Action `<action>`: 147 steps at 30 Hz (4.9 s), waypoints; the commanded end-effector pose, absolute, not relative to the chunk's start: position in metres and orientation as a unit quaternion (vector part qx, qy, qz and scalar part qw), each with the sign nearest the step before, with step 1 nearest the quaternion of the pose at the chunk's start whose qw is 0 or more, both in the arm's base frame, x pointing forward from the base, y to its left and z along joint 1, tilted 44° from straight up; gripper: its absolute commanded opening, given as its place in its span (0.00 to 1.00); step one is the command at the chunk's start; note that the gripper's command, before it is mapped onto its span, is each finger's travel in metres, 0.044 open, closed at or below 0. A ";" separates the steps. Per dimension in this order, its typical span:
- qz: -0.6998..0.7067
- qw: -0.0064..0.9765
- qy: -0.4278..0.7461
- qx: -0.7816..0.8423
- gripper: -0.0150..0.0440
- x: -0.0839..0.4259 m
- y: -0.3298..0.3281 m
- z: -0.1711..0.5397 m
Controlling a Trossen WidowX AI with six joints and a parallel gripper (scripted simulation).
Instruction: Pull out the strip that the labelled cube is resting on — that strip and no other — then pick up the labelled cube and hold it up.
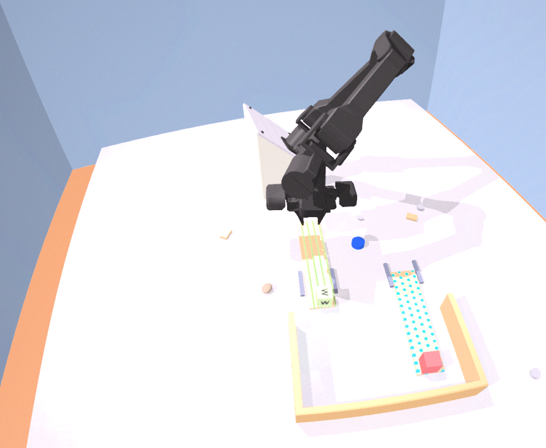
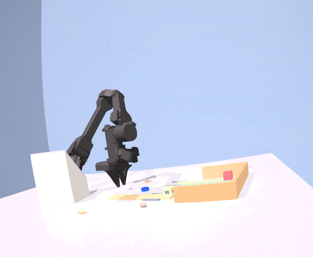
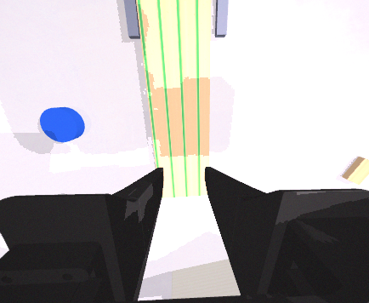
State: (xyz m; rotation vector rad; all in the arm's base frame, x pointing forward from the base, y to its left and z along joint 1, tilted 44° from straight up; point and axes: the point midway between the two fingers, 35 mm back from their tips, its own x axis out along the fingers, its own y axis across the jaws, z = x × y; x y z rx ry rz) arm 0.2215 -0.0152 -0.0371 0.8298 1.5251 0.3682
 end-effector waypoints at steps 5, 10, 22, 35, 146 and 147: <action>0.156 0.630 0.665 0.368 0.83 0.252 -0.024 -0.037; 0.156 0.631 0.665 0.368 1.00 0.272 -0.029 -0.038; 0.157 0.632 0.664 0.368 1.00 0.320 -0.043 -0.039; 0.157 0.633 0.663 0.367 1.00 0.373 -0.059 -0.039; 0.156 0.632 0.665 0.367 0.25 0.297 -0.065 -0.013; 0.156 0.632 0.665 0.367 0.25 0.297 -0.065 -0.013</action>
